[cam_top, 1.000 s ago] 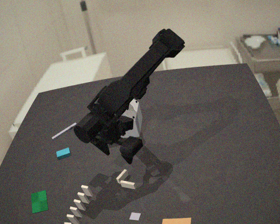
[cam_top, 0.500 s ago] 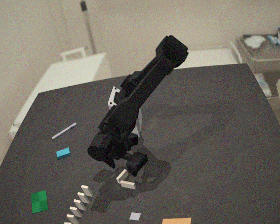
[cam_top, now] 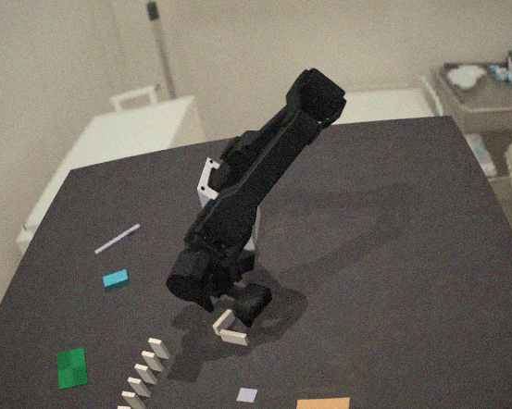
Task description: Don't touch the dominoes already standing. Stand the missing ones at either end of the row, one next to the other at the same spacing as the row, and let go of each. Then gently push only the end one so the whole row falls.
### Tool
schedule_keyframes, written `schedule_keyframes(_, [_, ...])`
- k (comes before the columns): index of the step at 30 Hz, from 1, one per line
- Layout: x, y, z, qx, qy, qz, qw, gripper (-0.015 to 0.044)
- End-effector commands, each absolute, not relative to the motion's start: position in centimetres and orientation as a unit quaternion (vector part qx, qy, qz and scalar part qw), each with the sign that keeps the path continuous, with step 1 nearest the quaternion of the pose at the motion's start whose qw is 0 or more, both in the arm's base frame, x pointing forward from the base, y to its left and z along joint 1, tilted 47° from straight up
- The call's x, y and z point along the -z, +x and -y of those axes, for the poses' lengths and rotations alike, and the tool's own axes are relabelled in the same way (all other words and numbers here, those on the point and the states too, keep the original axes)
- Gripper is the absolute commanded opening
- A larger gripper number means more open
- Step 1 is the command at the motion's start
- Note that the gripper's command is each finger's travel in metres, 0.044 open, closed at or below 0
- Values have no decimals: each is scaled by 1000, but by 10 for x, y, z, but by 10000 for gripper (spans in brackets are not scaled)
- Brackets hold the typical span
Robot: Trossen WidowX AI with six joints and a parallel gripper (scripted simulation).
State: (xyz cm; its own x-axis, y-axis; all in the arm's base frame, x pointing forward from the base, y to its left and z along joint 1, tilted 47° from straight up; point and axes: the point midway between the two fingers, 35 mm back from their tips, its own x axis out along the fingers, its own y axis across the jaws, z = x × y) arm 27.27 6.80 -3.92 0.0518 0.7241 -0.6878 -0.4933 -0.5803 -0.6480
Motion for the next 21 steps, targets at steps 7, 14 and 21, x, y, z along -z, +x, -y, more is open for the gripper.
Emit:
schedule_keyframes(7, [40, 271, -69, -682, -568, 100, 449, 230])
schedule_keyframes(14, [40, 271, -69, -682, -568, 100, 449, 46])
schedule_keyframes(21, [40, 271, -69, -682, -568, 100, 449, 29])
